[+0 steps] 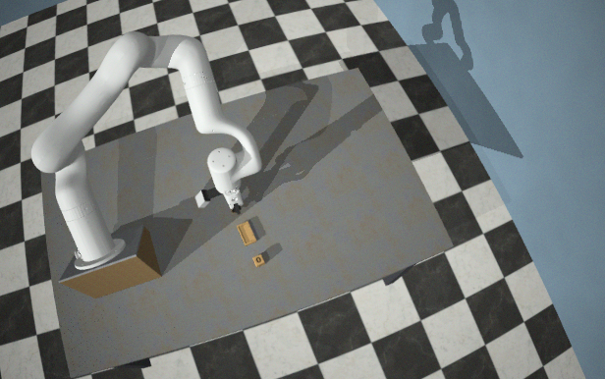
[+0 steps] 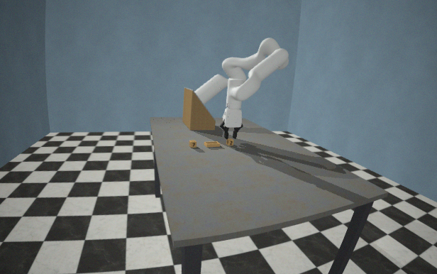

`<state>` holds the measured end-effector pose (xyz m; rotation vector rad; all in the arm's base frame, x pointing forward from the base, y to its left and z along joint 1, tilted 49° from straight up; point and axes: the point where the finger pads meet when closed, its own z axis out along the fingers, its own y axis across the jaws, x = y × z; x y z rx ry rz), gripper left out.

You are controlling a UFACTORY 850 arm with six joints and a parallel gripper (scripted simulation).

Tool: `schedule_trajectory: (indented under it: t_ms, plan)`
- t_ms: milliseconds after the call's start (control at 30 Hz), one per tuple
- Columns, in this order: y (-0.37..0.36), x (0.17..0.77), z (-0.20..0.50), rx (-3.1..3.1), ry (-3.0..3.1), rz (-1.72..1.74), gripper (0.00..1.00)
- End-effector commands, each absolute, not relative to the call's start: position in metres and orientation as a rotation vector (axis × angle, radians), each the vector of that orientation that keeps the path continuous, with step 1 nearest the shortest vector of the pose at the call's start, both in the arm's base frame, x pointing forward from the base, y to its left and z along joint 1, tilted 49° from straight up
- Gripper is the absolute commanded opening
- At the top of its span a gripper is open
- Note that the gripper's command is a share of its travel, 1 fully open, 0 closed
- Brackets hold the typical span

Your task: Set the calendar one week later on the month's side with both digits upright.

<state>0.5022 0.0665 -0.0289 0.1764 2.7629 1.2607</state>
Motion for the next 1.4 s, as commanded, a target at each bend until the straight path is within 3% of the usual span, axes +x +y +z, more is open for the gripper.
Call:
schedule_trajectory:
  t_ms: [0, 1367]
  plan:
    - [0.067, 0.503, -0.03, 0.177, 2.762, 1.26, 0.49]
    - [0.086, 0.507, -0.046, 0.177, 2.762, 1.26, 0.49]
